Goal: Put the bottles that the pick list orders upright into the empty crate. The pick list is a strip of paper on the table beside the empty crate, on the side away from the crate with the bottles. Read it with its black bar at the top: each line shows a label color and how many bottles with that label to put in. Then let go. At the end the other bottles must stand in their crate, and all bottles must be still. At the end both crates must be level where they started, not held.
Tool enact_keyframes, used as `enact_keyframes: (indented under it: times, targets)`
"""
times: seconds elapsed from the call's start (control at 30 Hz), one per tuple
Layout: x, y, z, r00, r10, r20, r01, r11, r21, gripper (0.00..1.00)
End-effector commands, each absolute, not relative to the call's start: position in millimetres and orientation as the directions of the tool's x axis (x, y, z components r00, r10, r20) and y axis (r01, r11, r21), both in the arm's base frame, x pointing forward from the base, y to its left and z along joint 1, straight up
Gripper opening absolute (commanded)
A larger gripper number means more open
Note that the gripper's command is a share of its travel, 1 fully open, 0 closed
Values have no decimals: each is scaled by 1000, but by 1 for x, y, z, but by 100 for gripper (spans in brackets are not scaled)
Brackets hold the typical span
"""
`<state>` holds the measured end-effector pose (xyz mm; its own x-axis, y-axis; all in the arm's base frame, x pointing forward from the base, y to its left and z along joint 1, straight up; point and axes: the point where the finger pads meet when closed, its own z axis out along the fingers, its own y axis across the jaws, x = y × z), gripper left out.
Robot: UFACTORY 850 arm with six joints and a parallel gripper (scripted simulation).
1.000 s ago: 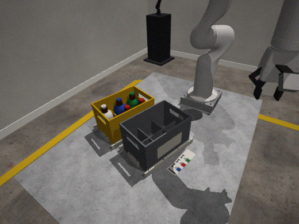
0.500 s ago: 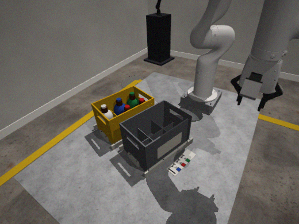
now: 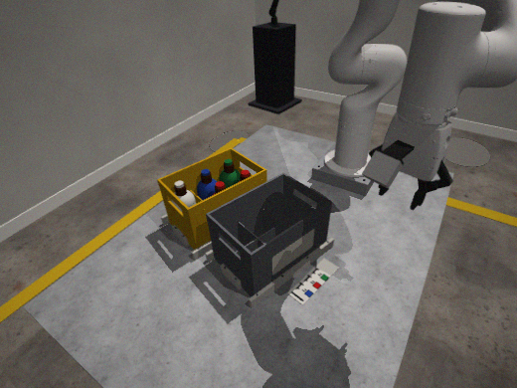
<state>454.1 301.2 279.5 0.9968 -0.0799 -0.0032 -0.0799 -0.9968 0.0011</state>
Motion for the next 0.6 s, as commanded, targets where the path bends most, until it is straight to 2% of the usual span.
enact_keyframes:
  times: [0.0,0.57]
  targets:
    - [468,292,274,997,-80,-2,-80,-997,0,65]
    - [525,250,249,997,-80,-2,-80,-997,0,65]
